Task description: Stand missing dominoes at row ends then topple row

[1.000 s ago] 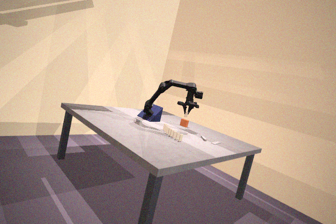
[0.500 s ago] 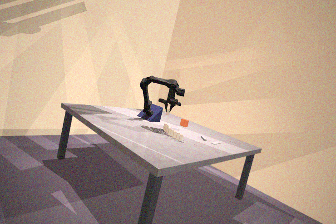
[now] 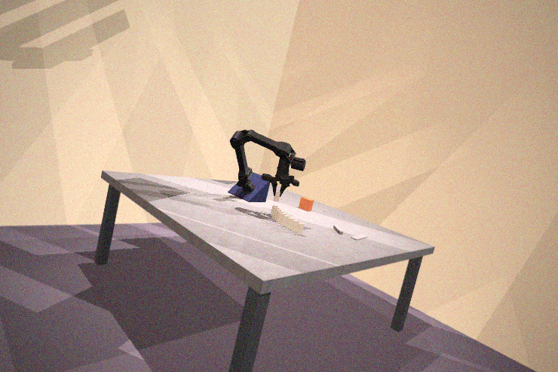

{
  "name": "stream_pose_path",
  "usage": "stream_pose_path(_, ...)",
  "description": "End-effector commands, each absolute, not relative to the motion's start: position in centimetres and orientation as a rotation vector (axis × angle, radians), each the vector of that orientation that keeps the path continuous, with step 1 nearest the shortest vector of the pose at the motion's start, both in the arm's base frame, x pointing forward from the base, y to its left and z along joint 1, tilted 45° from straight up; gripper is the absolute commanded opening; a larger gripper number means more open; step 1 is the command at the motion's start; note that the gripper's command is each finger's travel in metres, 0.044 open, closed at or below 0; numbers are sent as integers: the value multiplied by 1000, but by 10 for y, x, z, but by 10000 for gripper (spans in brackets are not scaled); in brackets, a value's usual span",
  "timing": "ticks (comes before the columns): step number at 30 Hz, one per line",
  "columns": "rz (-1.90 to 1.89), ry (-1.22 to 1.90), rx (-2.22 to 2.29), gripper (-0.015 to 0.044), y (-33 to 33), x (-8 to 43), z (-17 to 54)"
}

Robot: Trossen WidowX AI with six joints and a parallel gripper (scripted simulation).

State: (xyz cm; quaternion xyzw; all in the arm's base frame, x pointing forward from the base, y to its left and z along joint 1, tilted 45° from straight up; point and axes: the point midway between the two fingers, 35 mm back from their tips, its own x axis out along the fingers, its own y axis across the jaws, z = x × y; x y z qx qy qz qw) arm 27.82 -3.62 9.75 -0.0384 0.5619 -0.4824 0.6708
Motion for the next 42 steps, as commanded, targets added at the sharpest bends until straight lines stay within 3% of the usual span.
stream_pose_path(1,-1088,1269,-97,107,-49,275,86)
stream_pose_path(23,-1096,1265,-103,107,-82,264,56)
stream_pose_path(36,-1096,1265,-103,440,-82,264,56)
stream_pose_path(42,-1048,1275,-122,440,-55,275,80)
